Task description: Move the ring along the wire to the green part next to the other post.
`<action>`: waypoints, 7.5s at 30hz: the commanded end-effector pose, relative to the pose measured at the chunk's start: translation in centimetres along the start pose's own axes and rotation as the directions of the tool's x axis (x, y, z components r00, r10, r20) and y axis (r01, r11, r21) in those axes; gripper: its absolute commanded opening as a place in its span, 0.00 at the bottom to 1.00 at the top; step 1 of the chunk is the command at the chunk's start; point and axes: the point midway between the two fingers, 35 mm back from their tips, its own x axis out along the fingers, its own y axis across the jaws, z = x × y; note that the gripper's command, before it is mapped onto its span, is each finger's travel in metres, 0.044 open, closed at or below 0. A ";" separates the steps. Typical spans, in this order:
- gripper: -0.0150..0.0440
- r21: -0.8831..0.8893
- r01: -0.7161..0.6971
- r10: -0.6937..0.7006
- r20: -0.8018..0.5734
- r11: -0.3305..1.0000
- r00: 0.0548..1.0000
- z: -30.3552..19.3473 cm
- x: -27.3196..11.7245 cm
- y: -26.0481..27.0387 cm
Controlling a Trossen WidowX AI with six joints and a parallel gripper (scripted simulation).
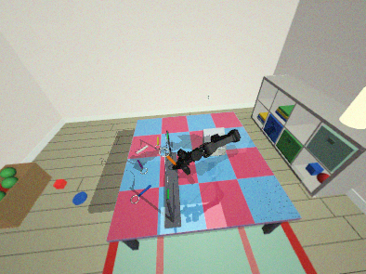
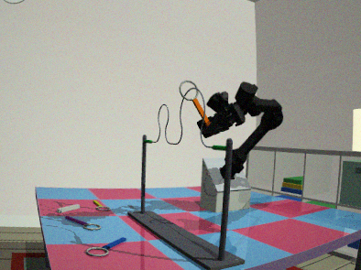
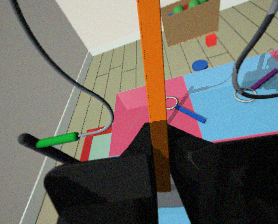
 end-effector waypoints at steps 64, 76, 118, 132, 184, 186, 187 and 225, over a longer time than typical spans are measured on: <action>0.00 0.671 -0.435 0.354 0.265 0.601 0.897 1.5 -0.7 3.7; 0.00 0.739 -0.491 0.382 0.333 0.461 0.862 2.0 -1.0 4.1; 0.00 0.804 -0.590 0.382 0.570 -0.076 0.727 3.9 -2.0 4.7; 0.00 0.794 -0.592 0.374 0.596 -0.140 0.711 3.4 -1.7 4.9; 0.00 0.559 -0.354 0.308 0.179 0.750 0.935 -9.5 4.9 -0.9; 0.00 0.527 -0.332 0.292 0.161 0.782 0.943 -9.9 5.1 -1.5; 0.00 0.511 -0.321 0.284 0.152 0.797 0.947 -10.1 5.2 -1.8; 0.00 -0.109 0.052 -0.054 -0.013 0.993 0.998 -12.7 5.2 -13.9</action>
